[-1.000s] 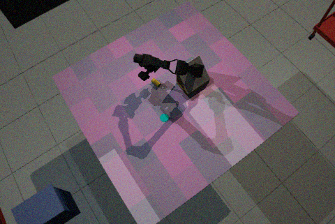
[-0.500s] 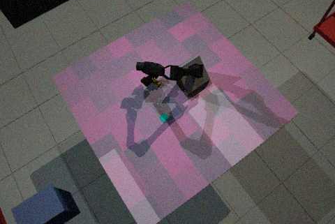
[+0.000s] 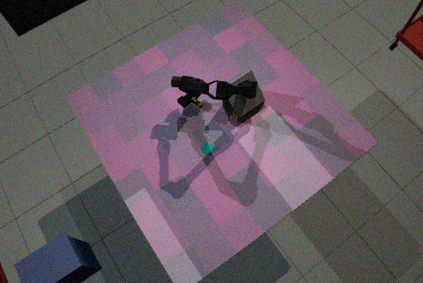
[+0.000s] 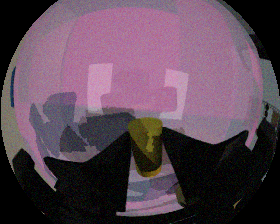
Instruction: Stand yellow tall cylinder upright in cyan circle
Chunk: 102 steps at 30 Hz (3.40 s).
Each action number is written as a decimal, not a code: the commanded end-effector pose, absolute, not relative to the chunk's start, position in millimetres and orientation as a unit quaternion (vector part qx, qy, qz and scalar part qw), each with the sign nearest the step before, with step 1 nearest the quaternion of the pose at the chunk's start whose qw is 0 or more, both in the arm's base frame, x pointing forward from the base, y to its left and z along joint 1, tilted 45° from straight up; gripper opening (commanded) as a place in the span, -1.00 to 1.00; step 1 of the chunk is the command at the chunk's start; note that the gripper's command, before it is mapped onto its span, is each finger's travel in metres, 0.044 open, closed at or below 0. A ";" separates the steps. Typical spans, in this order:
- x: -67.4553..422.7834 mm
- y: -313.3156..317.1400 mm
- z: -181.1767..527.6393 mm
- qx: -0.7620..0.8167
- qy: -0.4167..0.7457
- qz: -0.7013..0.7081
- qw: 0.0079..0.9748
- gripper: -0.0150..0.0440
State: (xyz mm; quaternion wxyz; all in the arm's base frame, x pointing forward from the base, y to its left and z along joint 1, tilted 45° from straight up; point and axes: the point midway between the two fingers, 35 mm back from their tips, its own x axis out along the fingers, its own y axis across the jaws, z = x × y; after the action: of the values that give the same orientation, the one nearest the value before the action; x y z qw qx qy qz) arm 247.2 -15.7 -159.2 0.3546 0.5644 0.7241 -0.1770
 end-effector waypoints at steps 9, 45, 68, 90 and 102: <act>255.3 -43.7 -134.5 0.563 0.722 -0.179 0.361 -0.14; 282.1 -61.0 -65.3 0.532 0.731 -0.133 0.406 -0.14; 312.3 -21.9 -20.9 0.483 0.738 -0.058 0.467 -0.14; 329.2 23.6 24.9 0.433 0.739 0.022 0.516 -0.14; 332.8 50.6 50.9 0.404 0.736 0.068 0.539 -0.14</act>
State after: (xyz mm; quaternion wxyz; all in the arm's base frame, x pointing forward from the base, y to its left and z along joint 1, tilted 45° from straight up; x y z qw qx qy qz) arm 331.1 43.8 42.7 0.5323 0.4099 0.7387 0.0536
